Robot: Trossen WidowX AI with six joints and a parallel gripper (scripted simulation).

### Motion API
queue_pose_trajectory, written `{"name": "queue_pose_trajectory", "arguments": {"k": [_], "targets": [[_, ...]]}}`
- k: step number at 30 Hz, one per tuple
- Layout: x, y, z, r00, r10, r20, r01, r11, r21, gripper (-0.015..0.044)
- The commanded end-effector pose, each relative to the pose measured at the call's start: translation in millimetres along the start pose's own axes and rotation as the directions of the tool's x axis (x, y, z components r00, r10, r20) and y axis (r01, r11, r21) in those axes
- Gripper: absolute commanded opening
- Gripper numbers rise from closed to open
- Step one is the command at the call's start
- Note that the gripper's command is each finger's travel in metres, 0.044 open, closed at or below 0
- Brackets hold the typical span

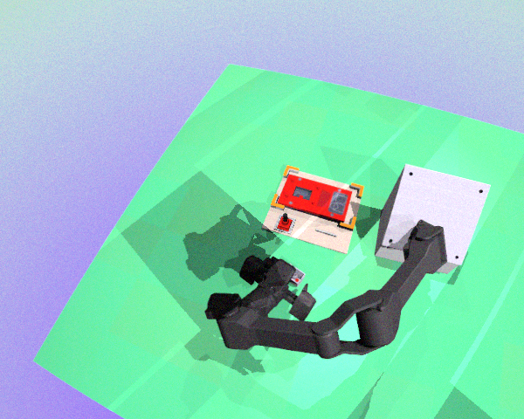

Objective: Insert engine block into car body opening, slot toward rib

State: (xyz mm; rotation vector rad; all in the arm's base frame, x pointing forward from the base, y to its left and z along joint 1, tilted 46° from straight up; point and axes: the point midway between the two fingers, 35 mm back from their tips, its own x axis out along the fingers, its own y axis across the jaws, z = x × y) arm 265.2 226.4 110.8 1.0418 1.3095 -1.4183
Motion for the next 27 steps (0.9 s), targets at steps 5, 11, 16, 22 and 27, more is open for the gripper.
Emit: {"name": "queue_pose_trajectory", "arguments": {"k": [5, 11, 16, 22, 27], "targets": [[-0.1, 0.2, -0.1, 1.000, 0.002, -0.001, -0.002, 1.000, 0.000, 0.0440], [-0.1, 0.2, -0.1, 1.000, 0.002, -0.001, -0.002, 1.000, 0.000, 0.0440], [0.5, 0.4, 0.4, 1.000, -0.003, -0.016, 0.001, 0.997, -0.080, 0.0440], [1.9, 1.0, 1.6, 0.999, -0.012, -0.051, -0.002, 0.963, -0.270, 0.0440], [2.9, 1.4, 2.6, 0.997, -0.019, -0.081, -0.017, 0.907, -0.421, 0.0440]]}}
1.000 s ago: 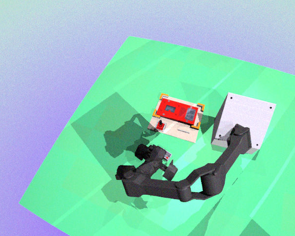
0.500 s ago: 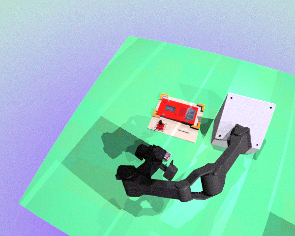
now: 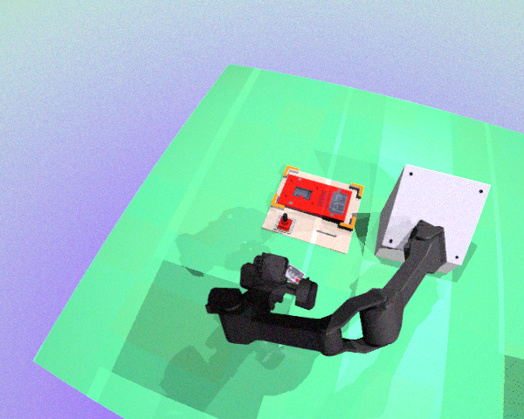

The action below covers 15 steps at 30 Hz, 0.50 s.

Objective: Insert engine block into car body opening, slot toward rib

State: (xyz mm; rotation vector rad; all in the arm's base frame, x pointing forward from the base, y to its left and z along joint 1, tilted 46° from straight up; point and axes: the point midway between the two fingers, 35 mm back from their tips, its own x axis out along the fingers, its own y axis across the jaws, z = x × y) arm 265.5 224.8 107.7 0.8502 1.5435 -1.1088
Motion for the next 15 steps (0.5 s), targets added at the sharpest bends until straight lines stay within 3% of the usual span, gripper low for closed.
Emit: {"name": "queue_pose_trajectory", "arguments": {"k": [1, 15], "targets": [[0.0, -0.1, 1.5, 1.000, 0.004, -0.025, -0.007, 0.994, -0.112, 0.0440], [2.3, -0.1, 4.6, 0.994, 0.019, -0.109, -0.075, 0.843, -0.533, 0.0440]]}}
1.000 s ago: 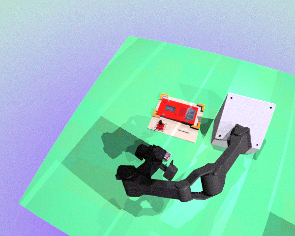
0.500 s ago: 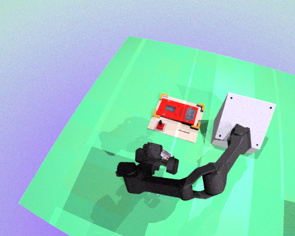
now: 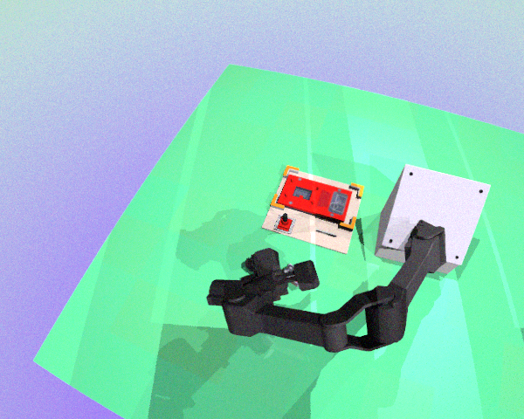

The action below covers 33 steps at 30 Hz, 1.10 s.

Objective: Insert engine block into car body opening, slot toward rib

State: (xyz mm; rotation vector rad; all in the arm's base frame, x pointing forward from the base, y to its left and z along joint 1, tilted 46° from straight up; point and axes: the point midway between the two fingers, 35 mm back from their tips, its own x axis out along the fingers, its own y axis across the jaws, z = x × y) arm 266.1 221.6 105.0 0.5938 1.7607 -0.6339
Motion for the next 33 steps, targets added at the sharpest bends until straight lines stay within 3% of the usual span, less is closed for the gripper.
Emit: {"name": "queue_pose_trajectory", "arguments": {"k": [1, 16, 33], "targets": [[-0.3, -0.8, 1.2, 1.000, 0.017, -0.019, -0.019, 0.993, -0.115, 0.0440], [0.3, -2.3, 3.5, 0.993, 0.081, -0.085, -0.115, 0.816, -0.566, 0.0440], [1.0, -4.6, 6.8, 0.975, 0.153, -0.158, -0.206, 0.378, -0.903, 0.0440]]}}
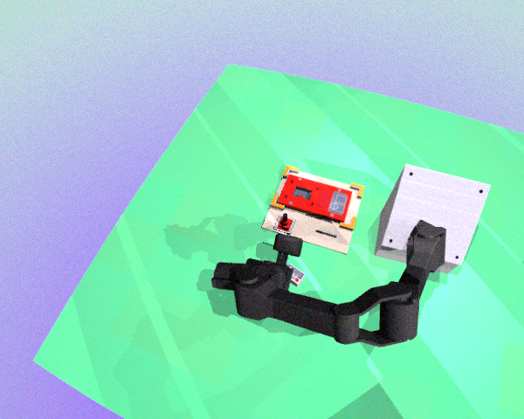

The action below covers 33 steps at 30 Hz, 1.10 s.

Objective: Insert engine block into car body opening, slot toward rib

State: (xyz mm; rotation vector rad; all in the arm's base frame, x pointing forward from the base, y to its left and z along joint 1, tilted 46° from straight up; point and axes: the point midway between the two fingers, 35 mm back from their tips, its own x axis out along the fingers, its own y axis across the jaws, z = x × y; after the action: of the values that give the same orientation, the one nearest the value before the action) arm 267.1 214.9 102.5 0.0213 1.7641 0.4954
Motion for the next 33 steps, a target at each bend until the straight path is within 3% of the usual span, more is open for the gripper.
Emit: {"name": "queue_pose_trajectory", "arguments": {"k": [1, 16, 33], "targets": [[-0.8, -1.3, -0.2, 1.000, 0.024, 0.009, -0.023, 0.993, -0.116, 0.0440], [-1.6, -5.0, -1.1, 0.993, 0.110, 0.039, -0.067, 0.815, -0.576, 0.0440], [-2.8, -8.9, -2.2, 0.976, 0.203, 0.080, -0.004, 0.381, -0.925, 0.0440]]}}
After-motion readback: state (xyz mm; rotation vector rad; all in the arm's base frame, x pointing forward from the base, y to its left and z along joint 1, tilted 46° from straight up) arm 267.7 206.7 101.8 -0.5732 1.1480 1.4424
